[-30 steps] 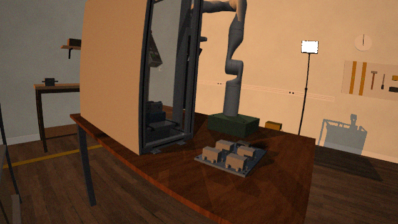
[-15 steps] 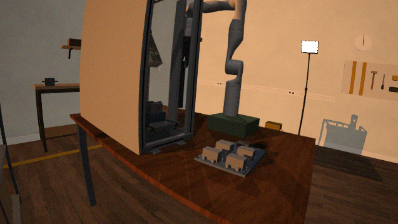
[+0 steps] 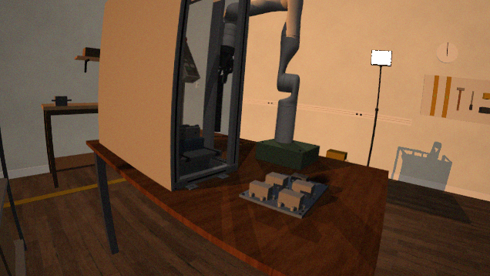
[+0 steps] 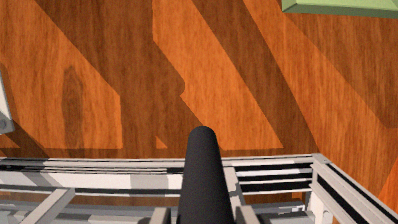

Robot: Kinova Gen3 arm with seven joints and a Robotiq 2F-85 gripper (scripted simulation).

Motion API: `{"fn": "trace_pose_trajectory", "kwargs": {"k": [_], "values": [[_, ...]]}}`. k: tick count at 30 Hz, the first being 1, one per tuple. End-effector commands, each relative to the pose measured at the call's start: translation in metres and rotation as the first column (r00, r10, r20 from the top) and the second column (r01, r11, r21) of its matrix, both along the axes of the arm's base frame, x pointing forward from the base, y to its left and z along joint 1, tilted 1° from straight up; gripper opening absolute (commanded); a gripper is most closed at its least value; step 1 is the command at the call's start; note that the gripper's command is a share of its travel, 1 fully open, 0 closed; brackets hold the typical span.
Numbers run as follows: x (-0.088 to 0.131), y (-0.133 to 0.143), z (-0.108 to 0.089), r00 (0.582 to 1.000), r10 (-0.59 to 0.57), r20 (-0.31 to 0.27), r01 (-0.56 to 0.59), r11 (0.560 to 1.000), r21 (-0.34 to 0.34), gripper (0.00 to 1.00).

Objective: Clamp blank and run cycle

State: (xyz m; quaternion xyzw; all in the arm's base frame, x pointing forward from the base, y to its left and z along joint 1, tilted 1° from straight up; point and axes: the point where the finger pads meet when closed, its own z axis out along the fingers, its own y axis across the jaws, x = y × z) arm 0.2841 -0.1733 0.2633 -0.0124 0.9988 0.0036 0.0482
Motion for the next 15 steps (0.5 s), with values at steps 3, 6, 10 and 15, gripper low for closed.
{"fn": "trace_pose_trajectory", "kwargs": {"k": [3, 6, 10, 15], "values": [[0.001, -0.023, 0.0, 1.0, 0.001, -0.001, -0.001, 1.0, 0.005, 0.39], [0.001, -0.023, 0.0, 1.0, 0.001, -0.001, -0.001, 1.0, 0.005, 0.39], [0.001, -0.023, 0.0, 1.0, 0.001, -0.001, -0.001, 1.0, 0.005, 0.39], [0.002, -0.047, 0.0, 1.0, 0.001, 0.0, -0.001, 1.0, 0.005, 0.39]]}}
